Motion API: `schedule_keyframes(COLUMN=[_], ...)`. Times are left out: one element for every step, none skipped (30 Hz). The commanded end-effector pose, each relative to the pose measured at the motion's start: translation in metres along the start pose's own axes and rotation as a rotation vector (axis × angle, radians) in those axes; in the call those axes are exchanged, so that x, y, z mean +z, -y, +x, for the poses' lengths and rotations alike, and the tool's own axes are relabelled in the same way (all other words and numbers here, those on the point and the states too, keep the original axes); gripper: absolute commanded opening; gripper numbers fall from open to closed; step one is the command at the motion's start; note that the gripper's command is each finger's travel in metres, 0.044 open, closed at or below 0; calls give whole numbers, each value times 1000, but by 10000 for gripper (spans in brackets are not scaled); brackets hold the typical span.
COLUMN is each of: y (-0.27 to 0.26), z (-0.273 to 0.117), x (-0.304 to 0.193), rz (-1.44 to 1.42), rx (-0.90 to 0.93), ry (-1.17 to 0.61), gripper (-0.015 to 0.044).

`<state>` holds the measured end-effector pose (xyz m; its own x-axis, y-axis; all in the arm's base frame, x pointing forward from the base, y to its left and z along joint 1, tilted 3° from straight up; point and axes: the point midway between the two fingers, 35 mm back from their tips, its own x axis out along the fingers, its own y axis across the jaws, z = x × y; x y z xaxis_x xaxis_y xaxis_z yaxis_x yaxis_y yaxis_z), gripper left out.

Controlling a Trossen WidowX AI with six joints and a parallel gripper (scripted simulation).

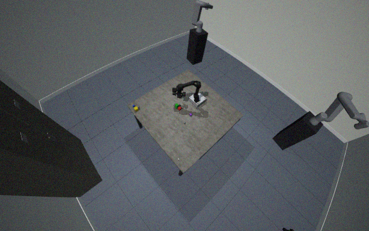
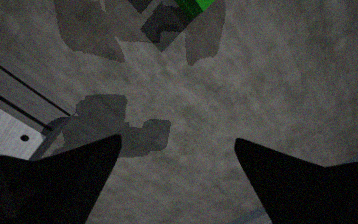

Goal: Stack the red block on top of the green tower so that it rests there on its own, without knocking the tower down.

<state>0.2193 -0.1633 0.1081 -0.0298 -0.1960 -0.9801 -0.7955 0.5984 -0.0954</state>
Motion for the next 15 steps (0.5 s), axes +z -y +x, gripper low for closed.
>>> schedule_keyframes(y=[0, -1, -2, -3, -4, -6, -8, -9, -11, -13, -15, -18, -20, -23, -26], z=[-1, -1, -1, -2, -2, -3, -4, -4, -5, -6, -7, -7, -8, -9, -10], x=[27, 35, 44, 52, 60, 68, 77, 85, 92, 100, 108, 116, 123, 131, 137], rz=[-151, -199, -247, -295, -344, -392, -440, -483, -526, -569, -612, -655, -698, -741, -774], rx=[-10, -13, -16, -20, -24, -27, -31, -34, -38, -41, -45, -49, -52, -56, -58], ry=[45, 58, 71, 84, 97, 110, 123, 135, 147, 158, 170, 181, 193, 204, 213], gripper=[440, 440, 440, 440, 440, 440, 440, 440, 440, 440, 440, 440, 440, 440, 440])
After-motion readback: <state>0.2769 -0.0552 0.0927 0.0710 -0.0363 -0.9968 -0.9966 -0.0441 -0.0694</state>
